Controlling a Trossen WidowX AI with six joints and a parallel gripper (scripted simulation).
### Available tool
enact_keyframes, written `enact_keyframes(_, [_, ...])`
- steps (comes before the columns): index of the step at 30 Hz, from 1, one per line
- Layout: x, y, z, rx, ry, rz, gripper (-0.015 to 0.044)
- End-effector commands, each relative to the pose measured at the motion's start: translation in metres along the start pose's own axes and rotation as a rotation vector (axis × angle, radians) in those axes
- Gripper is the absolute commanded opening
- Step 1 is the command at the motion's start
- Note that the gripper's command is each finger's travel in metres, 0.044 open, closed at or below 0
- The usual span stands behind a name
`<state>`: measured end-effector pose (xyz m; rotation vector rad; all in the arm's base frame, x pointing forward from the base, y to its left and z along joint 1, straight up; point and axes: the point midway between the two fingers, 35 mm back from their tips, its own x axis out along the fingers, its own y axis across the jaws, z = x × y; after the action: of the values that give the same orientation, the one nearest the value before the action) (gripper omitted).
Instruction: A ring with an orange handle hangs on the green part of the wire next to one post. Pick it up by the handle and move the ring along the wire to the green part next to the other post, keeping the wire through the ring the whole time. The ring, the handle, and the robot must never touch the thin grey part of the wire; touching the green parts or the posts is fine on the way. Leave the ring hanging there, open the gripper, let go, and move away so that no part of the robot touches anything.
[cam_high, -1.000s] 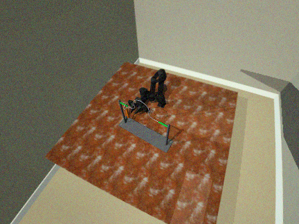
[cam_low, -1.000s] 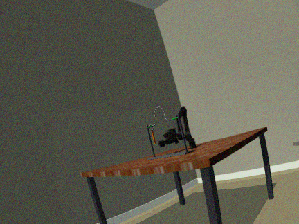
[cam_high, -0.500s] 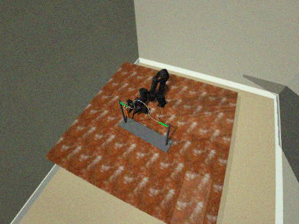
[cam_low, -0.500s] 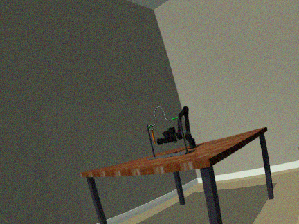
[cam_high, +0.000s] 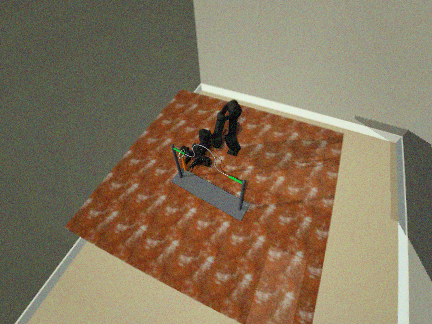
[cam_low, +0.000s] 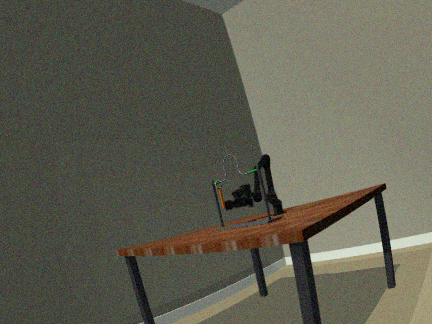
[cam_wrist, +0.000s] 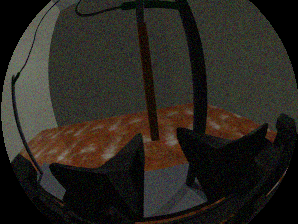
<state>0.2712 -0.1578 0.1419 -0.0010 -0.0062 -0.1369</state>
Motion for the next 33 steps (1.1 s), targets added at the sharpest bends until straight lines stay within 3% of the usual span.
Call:
enact_keyframes(1, [0.007,-0.002,0.003,-0.011,-0.008,-0.002,0.0160])
enact_keyframes(33, [0.049,0.003,0.002,-0.010,-0.011,-0.002,0.0160])
